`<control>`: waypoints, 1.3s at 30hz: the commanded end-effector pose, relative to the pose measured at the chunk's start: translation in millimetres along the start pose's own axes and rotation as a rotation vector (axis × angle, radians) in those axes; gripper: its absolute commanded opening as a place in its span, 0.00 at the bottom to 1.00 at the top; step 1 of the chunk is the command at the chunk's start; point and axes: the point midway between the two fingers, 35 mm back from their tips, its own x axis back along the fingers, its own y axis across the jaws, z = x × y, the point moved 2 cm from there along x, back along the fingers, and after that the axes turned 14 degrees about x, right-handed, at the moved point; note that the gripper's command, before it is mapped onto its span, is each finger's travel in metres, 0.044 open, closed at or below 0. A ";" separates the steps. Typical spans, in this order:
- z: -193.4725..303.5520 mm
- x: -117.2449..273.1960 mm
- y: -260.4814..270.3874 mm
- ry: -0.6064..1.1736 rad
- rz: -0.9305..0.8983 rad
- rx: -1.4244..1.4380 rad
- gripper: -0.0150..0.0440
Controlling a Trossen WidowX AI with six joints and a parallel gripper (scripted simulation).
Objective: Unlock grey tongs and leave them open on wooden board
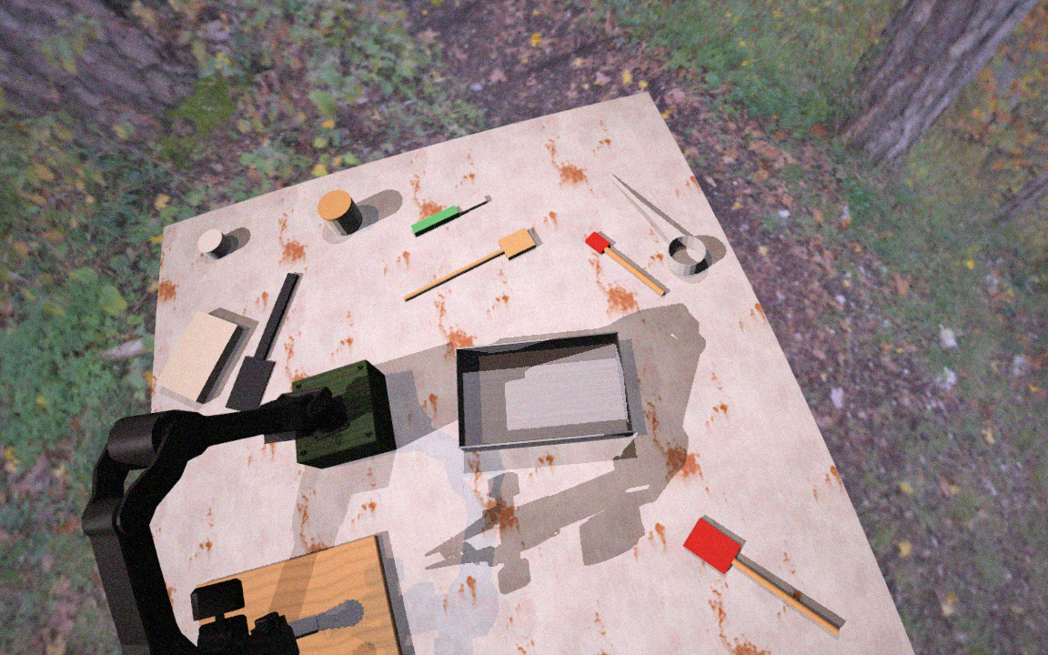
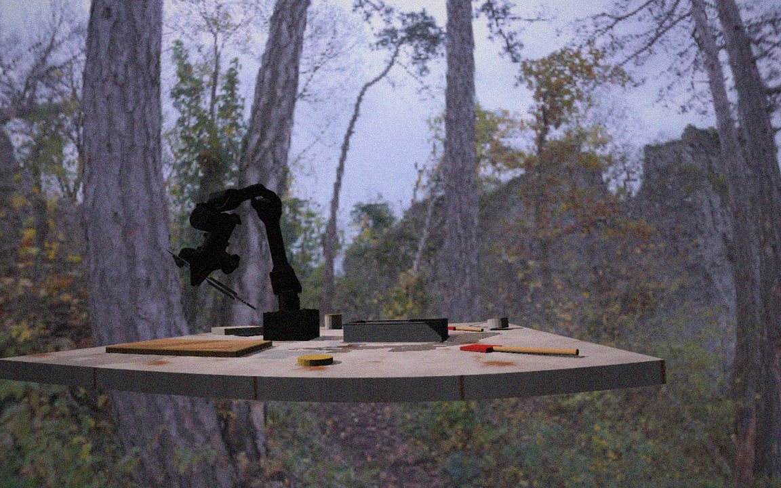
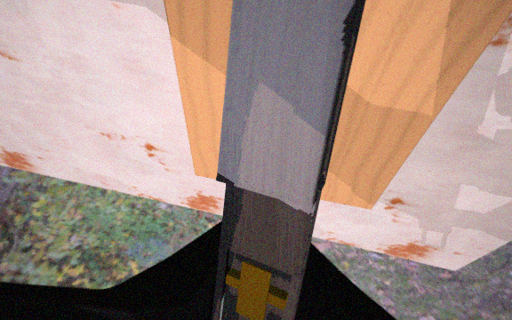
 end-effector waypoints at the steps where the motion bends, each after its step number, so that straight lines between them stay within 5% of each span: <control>1: 3.2 -5.6 -0.9 -0.107 0.029 0.007 0.00; 16: 16.4 -15.3 -2.0 -0.464 0.214 0.008 0.00; 39: 9.8 -32.0 -8.2 -0.468 0.217 0.008 0.00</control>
